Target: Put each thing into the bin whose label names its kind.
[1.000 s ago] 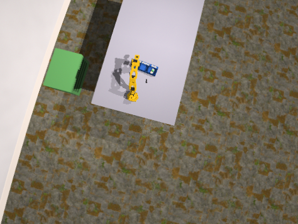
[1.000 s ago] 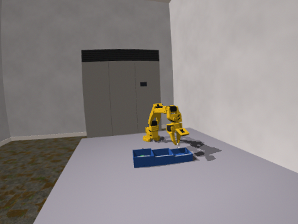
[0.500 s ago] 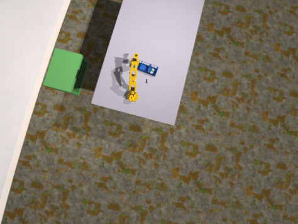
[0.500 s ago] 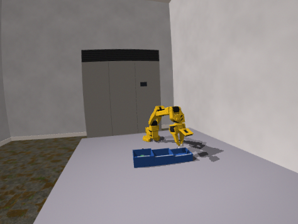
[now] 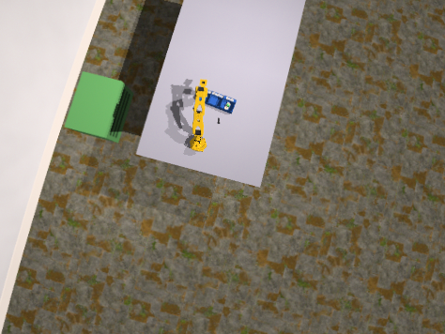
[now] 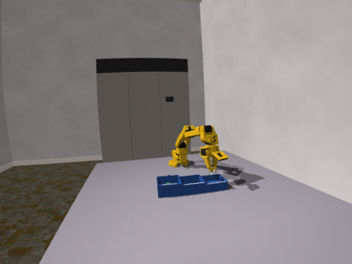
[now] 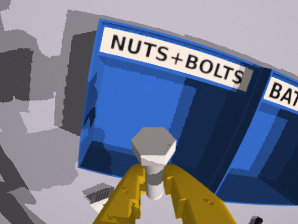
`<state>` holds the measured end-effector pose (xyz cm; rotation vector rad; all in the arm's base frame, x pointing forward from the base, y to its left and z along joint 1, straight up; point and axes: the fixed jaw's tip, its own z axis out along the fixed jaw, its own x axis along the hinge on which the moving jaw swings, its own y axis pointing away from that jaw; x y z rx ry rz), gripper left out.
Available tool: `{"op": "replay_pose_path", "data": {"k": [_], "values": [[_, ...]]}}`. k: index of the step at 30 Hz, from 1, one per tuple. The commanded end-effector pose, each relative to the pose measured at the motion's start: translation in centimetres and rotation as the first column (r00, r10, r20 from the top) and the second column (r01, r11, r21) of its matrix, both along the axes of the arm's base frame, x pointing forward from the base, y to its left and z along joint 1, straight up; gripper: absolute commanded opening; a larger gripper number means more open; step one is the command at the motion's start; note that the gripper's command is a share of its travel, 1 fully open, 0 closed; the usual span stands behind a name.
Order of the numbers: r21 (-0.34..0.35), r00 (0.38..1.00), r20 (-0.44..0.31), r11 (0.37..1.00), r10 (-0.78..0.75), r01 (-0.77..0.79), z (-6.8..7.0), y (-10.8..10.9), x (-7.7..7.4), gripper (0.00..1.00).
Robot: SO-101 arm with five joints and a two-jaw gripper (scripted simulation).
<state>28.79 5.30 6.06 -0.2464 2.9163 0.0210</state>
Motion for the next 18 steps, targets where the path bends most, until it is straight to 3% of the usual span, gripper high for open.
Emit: {"op": "replay_pose_path", "data": {"k": [1,2,18], "values": [[0.012,0.998,0.060,1.000,0.006,-0.007,1.4,0.4,0.5,0.00],[0.027,0.992,0.124,1.000,-0.006,0.003,2.7,0.6,1.1,0.00],[0.027,0.992,0.124,1.000,-0.006,0.003,2.7,0.6,1.1,0.00]]}}
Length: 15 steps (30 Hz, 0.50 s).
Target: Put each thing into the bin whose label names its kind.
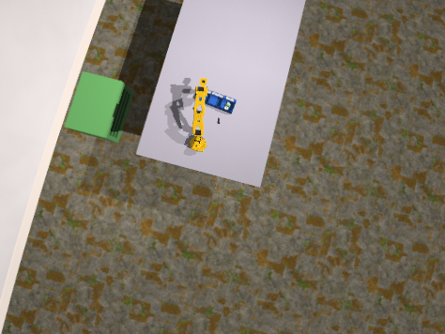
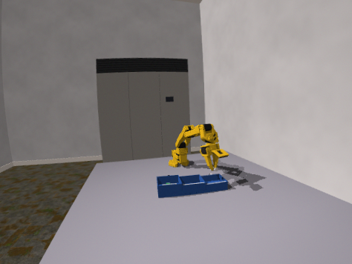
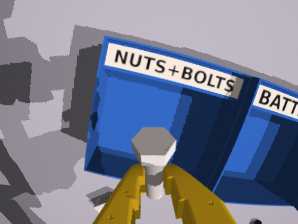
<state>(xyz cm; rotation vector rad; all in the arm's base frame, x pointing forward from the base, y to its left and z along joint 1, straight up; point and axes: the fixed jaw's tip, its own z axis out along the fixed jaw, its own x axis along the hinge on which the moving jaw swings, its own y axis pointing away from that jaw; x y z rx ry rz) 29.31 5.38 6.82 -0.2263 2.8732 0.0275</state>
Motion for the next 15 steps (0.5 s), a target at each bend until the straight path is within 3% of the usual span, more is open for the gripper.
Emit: {"op": "replay_pose_path", "data": {"k": [1,15], "values": [[0.016,0.997,0.081,1.000,0.006,-0.007,1.92,0.47,0.57,0.00],[0.012,0.998,0.055,1.000,0.006,-0.007,1.10,0.43,0.35,0.00]]}}
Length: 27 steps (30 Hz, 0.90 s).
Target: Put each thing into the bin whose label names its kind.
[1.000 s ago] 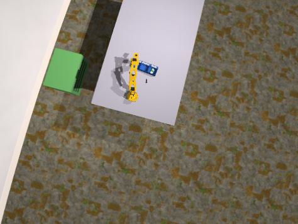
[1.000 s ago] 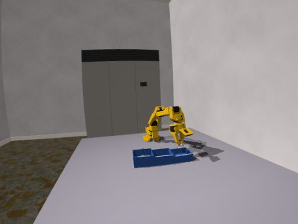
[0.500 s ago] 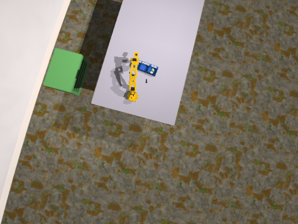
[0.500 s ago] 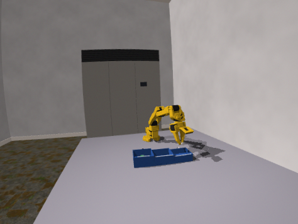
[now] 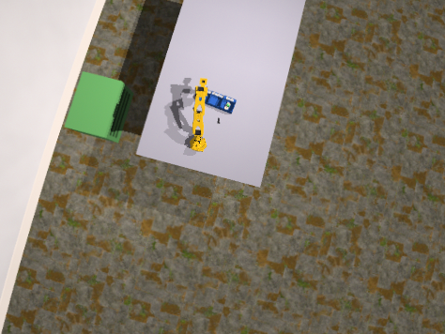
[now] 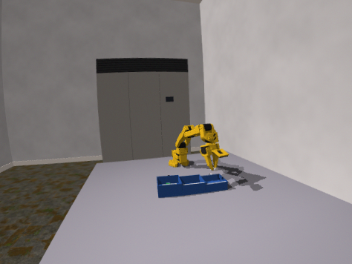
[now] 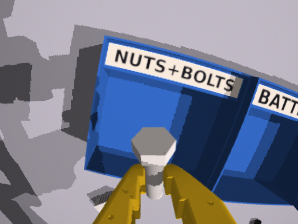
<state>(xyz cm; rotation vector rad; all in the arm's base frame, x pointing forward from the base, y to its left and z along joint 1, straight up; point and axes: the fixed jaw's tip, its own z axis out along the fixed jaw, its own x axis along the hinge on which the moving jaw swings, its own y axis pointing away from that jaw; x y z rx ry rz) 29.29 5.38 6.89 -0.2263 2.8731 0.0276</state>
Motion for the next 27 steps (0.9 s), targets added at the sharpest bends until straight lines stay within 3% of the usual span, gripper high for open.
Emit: {"op": "replay_pose_path", "data": {"k": [1,27], "values": [[0.012,0.998,0.055,1.000,0.006,-0.007,1.03,0.44,0.37,0.00],[0.012,0.998,0.055,1.000,0.006,-0.007,0.12,0.45,0.44,0.00]]}}
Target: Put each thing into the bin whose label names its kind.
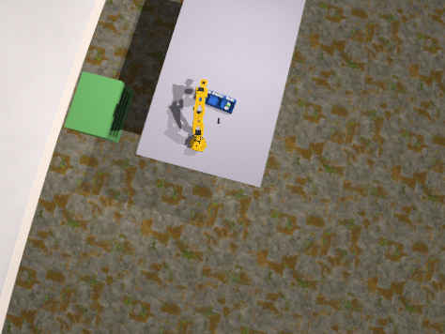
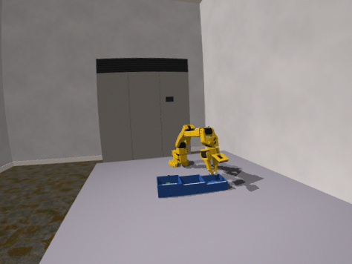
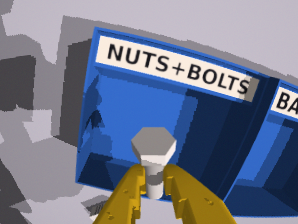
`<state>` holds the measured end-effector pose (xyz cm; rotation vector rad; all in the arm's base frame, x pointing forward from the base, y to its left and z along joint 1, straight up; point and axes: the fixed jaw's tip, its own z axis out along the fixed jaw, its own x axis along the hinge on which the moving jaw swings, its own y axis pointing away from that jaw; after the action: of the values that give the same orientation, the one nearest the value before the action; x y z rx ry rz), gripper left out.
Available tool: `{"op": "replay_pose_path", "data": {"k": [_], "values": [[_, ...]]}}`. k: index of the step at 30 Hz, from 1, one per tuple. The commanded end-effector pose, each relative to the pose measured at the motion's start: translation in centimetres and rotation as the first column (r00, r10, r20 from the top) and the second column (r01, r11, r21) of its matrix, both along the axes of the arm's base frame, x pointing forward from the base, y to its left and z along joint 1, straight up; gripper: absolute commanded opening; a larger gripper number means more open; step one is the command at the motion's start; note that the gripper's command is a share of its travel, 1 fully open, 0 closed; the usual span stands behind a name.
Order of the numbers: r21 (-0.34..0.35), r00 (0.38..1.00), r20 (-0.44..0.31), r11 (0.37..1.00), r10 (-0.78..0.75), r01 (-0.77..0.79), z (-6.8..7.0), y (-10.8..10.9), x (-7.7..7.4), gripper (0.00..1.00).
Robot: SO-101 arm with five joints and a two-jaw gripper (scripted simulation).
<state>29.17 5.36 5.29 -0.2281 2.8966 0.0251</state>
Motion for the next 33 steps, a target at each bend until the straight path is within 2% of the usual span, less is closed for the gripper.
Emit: {"op": "replay_pose_path", "data": {"k": [1,19,33], "values": [[0.015,0.997,0.078,1.000,0.006,-0.007,1.7,0.5,0.6,0.00],[0.015,0.997,0.078,1.000,0.006,-0.007,0.5,0.5,0.7,0.00],[0.018,0.996,0.094,1.000,0.005,-0.007,0.7,0.5,0.5,0.00]]}}
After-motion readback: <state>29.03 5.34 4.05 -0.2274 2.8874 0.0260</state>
